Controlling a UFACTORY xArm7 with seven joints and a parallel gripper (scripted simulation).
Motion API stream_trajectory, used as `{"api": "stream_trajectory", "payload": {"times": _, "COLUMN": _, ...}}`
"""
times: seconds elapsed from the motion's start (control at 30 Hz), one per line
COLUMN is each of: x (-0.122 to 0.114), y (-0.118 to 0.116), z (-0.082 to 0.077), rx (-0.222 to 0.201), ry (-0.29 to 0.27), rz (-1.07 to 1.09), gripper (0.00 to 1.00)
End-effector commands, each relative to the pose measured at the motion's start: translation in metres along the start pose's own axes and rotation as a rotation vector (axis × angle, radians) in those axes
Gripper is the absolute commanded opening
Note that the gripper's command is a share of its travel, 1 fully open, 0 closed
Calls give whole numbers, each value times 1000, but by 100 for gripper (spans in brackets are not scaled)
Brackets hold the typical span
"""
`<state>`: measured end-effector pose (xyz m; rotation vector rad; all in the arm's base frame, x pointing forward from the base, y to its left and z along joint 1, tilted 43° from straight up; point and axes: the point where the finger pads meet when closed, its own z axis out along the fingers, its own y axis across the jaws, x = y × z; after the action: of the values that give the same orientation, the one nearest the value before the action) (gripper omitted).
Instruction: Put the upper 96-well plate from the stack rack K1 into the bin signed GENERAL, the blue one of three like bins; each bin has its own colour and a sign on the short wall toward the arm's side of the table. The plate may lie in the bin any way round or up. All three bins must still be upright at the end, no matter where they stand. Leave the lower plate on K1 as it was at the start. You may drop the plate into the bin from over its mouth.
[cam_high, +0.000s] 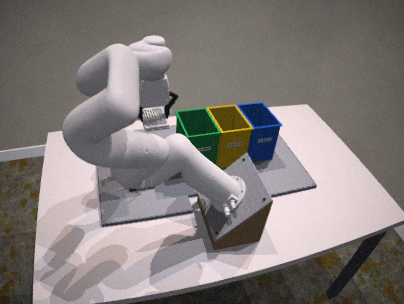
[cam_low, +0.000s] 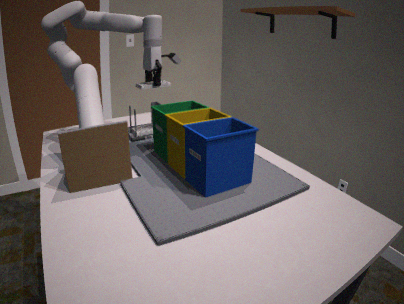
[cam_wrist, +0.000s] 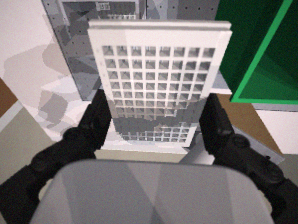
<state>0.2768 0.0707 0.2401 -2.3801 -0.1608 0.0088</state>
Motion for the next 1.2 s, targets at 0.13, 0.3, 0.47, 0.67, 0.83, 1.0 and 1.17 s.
{"api": "stream_trajectory", "payload": {"times": 0.13, "x": 4, "y": 29, "z": 0, "rx": 0, "ry": 3, "rz": 0, "gripper": 0}}
{"api": "stream_trajectory", "payload": {"times": 0.3, "x": 5, "y": 46, "z": 0, "rx": 0, "ry": 3, "rz": 0, "gripper": 0}}
{"api": "stream_trajectory", "payload": {"times": 0.47, "x": 6, "y": 56, "z": 1, "rx": 0, "ry": 3, "rz": 0, "gripper": 0}}
{"api": "stream_trajectory", "payload": {"times": 0.67, "x": 8, "y": 76, "z": 1, "rx": 0, "ry": 3, "rz": 0, "gripper": 0}}
{"api": "stream_trajectory", "payload": {"times": 0.83, "x": 9, "y": 93, "z": 2, "rx": 0, "ry": 3, "rz": 0, "gripper": 0}}
{"api": "stream_trajectory", "payload": {"times": 1.0, "x": 10, "y": 103, "z": 2, "rx": 0, "ry": 3, "rz": 0, "gripper": 0}}
{"api": "stream_trajectory", "payload": {"times": 1.17, "x": 11, "y": 119, "z": 3, "rx": -1, "ry": 3, "rz": 0, "gripper": 0}}
